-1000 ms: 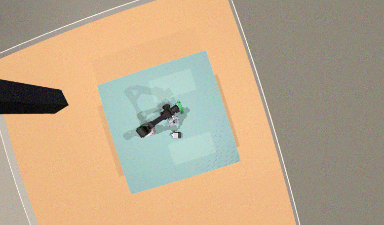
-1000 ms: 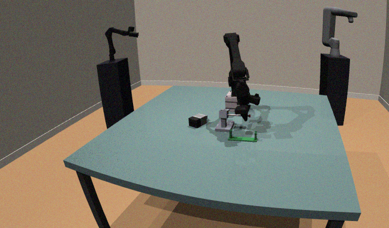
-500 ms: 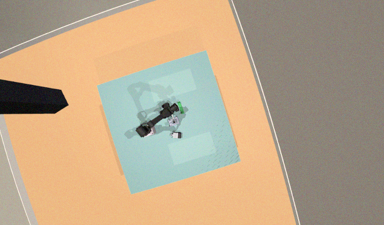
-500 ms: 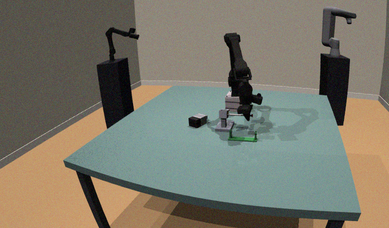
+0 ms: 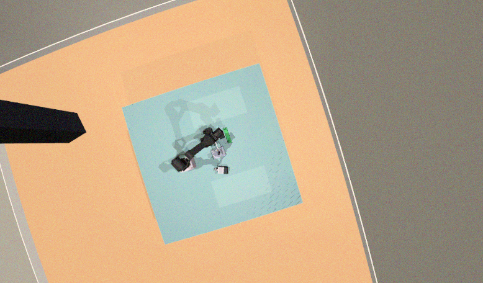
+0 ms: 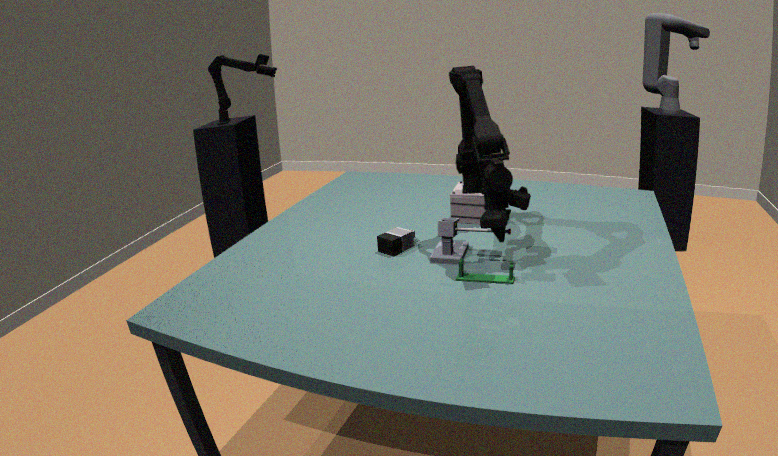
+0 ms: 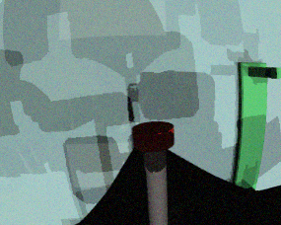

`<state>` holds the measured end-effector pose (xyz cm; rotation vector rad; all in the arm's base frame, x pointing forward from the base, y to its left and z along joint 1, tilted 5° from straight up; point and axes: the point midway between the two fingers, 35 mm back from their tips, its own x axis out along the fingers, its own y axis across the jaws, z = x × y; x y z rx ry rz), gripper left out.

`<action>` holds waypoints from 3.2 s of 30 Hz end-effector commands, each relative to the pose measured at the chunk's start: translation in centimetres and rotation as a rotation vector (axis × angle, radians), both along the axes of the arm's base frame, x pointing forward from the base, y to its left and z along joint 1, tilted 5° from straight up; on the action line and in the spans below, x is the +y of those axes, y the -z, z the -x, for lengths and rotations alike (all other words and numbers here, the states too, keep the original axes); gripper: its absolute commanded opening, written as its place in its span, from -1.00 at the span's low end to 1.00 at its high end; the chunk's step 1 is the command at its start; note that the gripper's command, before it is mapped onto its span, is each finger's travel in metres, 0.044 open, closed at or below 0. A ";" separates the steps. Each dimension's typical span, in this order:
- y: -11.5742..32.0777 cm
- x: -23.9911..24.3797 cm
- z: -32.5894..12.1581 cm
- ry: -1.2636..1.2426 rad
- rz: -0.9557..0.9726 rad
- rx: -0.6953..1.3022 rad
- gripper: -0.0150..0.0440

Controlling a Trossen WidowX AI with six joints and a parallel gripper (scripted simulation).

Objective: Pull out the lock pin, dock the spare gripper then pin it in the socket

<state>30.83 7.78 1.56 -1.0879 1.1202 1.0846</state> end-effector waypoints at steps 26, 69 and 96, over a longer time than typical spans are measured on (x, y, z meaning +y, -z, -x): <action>-0.3 2.6 -0.4 0.005 0.008 -0.001 -0.49; -3.2 4.3 -1.8 -0.004 0.007 0.006 -0.49; -4.6 6.1 -9.9 0.005 0.005 -0.003 -0.49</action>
